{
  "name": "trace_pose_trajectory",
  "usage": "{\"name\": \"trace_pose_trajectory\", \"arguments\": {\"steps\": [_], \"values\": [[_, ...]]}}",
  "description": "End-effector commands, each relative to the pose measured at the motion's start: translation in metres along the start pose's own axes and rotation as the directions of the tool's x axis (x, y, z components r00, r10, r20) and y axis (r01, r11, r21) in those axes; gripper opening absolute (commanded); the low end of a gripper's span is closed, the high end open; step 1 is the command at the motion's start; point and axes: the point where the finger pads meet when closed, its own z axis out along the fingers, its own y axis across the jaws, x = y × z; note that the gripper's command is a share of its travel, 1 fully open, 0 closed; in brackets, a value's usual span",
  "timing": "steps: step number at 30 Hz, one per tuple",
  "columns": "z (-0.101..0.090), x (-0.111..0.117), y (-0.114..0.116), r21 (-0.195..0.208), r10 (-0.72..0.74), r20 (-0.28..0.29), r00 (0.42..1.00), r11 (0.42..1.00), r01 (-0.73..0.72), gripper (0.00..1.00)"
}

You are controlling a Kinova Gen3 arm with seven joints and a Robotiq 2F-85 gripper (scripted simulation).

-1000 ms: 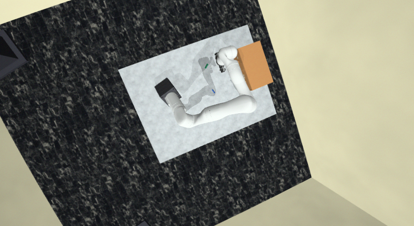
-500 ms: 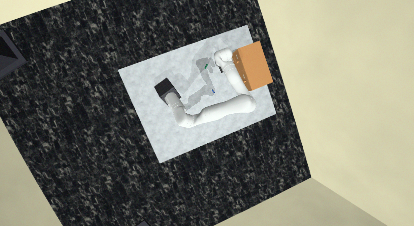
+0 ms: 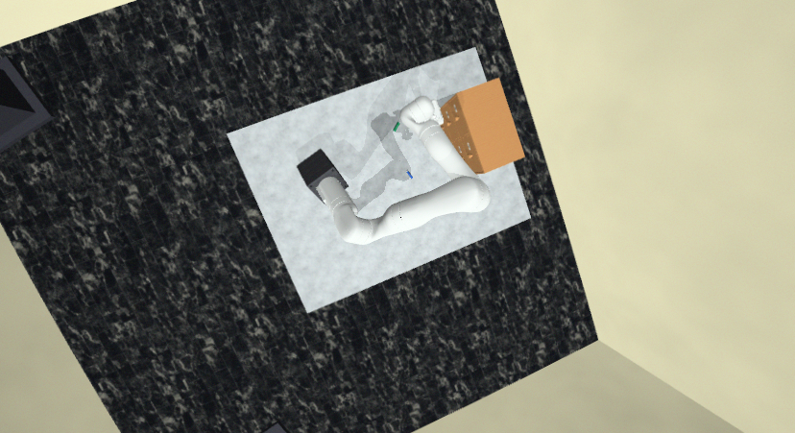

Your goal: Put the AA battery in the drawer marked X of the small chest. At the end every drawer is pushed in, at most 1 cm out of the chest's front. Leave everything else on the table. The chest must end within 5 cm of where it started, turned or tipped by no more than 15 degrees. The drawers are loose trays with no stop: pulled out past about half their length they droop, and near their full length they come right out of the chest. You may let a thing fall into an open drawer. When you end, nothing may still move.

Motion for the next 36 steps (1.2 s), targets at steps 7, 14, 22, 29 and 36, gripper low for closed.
{"name": "trace_pose_trajectory", "arguments": {"steps": [7, 14, 22, 29, 36], "values": [[0.006, -0.002, -0.001, -0.001, -0.015, -0.074, 0.997, 1.000, 0.015, 1.00], [0.015, 0.001, -0.001, -0.002, -0.015, -0.160, 0.987, 1.000, 0.015, 1.00], [0.022, 0.004, -0.001, -0.002, -0.015, -0.234, 0.972, 1.000, 0.015, 1.00], [0.031, 0.007, -0.001, -0.002, -0.015, -0.320, 0.947, 1.000, 0.015, 1.00], [0.037, 0.010, -0.001, -0.002, -0.015, -0.381, 0.924, 1.000, 0.015, 1.00]]}}
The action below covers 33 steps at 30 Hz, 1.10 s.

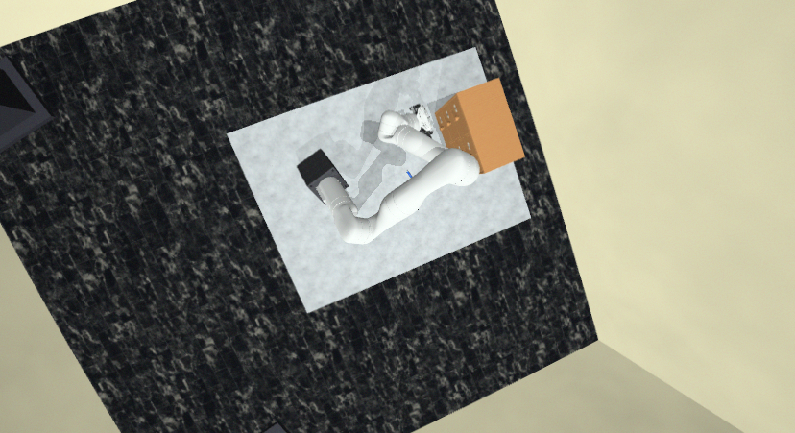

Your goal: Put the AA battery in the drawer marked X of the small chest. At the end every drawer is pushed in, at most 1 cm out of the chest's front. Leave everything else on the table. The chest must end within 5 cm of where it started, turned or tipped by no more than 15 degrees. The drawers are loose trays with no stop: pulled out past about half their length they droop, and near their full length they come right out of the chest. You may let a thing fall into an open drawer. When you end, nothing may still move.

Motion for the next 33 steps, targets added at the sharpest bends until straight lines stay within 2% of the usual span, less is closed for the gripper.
{"name": "trace_pose_trajectory", "arguments": {"steps": [1, 15, 17, 27, 33], "values": [[0.002, -0.007, -0.002, -0.001, -0.017, -0.012, 1.000, 1.000, 0.017, 1.00], [0.022, -0.008, -0.002, -0.001, -0.017, -0.199, 0.980, 1.000, 0.017, 1.00], [0.022, -0.008, -0.002, -0.001, -0.017, -0.199, 0.980, 1.000, 0.017, 1.00], [0.035, -0.009, -0.002, -0.001, -0.016, -0.321, 0.947, 1.000, 0.017, 1.00], [0.041, -0.009, -0.002, -0.001, -0.016, -0.370, 0.929, 1.000, 0.017, 1.00]]}}
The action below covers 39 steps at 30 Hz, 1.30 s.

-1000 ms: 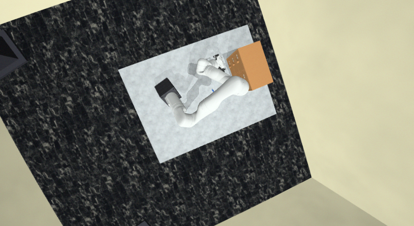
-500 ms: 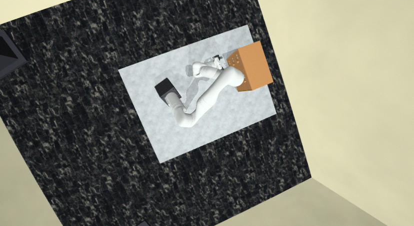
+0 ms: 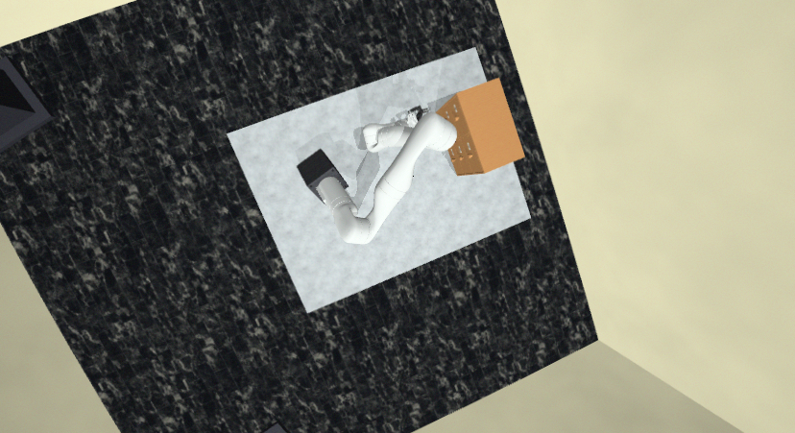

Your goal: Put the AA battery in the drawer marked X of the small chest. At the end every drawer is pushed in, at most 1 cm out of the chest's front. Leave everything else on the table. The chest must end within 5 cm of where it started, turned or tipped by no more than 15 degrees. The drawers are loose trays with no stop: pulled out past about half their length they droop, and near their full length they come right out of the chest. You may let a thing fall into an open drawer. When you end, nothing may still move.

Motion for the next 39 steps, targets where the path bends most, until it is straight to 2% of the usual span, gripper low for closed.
{"name": "trace_pose_trajectory", "arguments": {"steps": [1, 16, 39], "values": [[0.000, -0.011, -0.002, 0.002, -0.018, 0.004, 1.000, 1.000, 0.018, 1.00], [0.010, -0.015, -0.002, 0.002, -0.018, -0.100, 0.995, 1.000, 0.018, 1.00], [0.013, -0.016, -0.002, 0.002, -0.018, -0.130, 0.991, 1.000, 0.018, 1.00]]}}
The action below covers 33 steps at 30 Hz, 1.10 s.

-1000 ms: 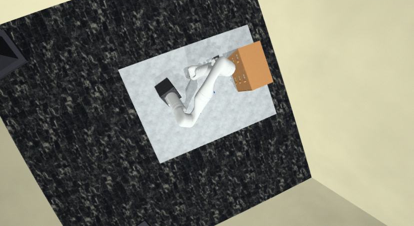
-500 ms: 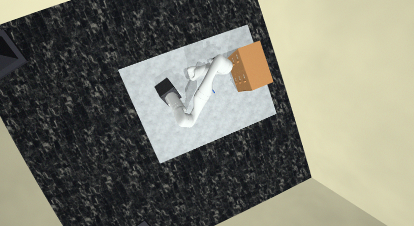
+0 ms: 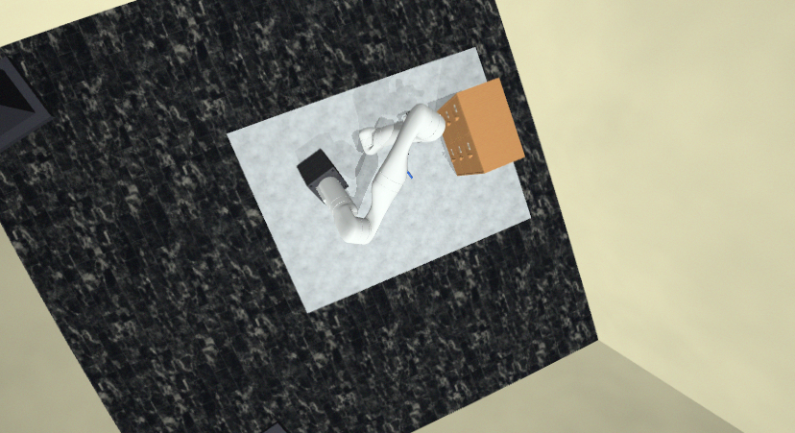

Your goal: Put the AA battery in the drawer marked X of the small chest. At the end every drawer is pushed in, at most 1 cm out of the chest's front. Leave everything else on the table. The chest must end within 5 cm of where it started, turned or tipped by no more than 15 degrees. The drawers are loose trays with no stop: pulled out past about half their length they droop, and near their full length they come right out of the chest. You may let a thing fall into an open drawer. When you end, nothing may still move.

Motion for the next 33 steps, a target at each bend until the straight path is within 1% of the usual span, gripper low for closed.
{"name": "trace_pose_trajectory", "arguments": {"steps": [1, 5, 11, 13, 18, 33], "values": [[0.000, 0.001, 0.000, 0.000, 0.000, -0.001, 1.000, 1.000, 0.000, 1.00], [0.001, -0.001, 0.000, 0.000, 0.000, -0.001, 1.000, 1.000, 0.000, 1.00], [0.005, -0.014, 0.000, 0.000, 0.000, -0.001, 1.000, 1.000, 0.000, 1.00], [0.005, -0.014, 0.000, 0.000, 0.000, -0.001, 1.000, 1.000, 0.000, 1.00], [0.009, -0.023, 0.000, 0.000, 0.000, -0.001, 1.000, 1.000, 0.000, 1.00], [0.009, -0.024, 0.000, 0.000, 0.000, -0.001, 1.000, 1.000, 0.000, 1.00]]}}
